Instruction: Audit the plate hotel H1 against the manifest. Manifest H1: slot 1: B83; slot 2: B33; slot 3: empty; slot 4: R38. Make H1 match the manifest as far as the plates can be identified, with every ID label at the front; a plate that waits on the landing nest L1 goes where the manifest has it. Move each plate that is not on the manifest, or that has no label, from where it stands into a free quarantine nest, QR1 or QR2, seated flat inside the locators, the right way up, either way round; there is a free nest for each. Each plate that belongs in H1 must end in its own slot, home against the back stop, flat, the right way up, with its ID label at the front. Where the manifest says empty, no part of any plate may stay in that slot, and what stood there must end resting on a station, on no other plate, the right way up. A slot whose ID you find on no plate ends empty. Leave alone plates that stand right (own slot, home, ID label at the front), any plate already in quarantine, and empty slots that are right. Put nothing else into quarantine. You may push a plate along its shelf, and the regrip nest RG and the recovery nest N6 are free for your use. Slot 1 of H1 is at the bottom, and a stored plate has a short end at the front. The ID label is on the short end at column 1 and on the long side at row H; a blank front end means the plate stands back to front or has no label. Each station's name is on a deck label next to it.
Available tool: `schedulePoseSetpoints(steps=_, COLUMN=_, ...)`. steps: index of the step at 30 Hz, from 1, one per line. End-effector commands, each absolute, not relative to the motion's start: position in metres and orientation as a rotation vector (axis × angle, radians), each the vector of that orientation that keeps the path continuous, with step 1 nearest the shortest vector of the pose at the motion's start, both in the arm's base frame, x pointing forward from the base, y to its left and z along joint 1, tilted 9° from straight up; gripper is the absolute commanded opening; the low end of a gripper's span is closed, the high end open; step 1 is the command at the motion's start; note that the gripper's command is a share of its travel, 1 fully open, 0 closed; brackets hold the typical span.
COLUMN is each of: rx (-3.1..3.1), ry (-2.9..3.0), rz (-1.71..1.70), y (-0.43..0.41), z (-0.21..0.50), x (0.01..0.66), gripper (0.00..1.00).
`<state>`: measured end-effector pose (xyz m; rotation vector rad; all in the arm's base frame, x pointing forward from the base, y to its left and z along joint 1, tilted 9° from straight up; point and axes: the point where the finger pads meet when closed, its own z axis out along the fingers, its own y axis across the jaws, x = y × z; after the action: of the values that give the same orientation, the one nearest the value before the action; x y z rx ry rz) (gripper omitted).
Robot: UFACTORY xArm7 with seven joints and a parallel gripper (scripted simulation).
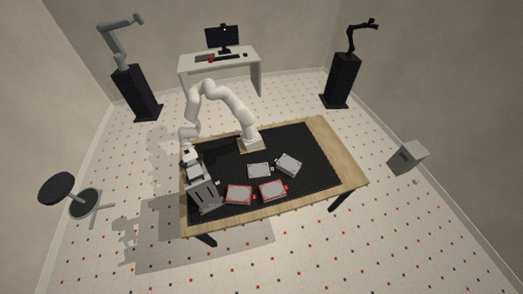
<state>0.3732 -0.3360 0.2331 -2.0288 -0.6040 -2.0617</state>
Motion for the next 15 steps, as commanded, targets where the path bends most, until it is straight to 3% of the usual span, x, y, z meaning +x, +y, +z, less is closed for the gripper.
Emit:
schedulePoseSetpoints(steps=1, rx=-2.028, ry=-0.609, rz=-2.064, y=-0.3360, z=0.2347, x=0.3744, gripper=1.00)
schedulePoseSetpoints(steps=15, rx=-2.028, ry=-0.609, rz=-2.064, y=-0.3327, z=0.2346, x=0.3817, gripper=1.00)
